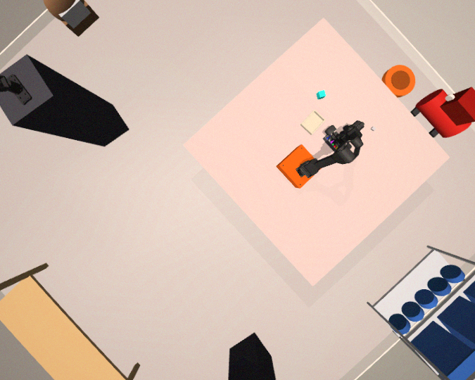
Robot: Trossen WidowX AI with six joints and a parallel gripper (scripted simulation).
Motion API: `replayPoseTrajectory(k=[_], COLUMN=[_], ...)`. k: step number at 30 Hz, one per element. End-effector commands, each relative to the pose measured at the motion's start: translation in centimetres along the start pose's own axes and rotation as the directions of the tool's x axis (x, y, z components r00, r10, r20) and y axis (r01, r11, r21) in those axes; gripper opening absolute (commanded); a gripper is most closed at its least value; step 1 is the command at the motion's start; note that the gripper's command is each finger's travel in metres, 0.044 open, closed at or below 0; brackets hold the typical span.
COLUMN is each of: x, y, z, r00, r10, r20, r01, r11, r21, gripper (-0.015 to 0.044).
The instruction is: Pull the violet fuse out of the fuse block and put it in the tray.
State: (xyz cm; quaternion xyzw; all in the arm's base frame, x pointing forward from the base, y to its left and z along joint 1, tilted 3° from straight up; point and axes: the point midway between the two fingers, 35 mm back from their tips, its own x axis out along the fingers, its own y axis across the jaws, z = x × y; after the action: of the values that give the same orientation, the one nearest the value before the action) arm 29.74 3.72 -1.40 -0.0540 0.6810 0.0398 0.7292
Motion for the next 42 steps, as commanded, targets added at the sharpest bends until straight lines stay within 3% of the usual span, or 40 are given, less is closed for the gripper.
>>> replayPoseTrajectory(k=[1,5,15,42], x=[0.2,0.2,0.0,-1.1], y=[-0.1,-0.1,0.0,0.0], z=[-0.1,-0.1,0.0,0.0], r00=[1.0,1.0,1.0,1.0], r10=[-0.003,-0.003,0.0,-0.001], r20=[-0.004,-0.004,-0.001,-0.002], r01=[0.003,0.003,0.0,0.001], r11=[1.0,1.0,1.0,1.0], r21=[0.0,0.0,0.0,0.0], gripper=[0.0064,0.0064,0.0,0.0])
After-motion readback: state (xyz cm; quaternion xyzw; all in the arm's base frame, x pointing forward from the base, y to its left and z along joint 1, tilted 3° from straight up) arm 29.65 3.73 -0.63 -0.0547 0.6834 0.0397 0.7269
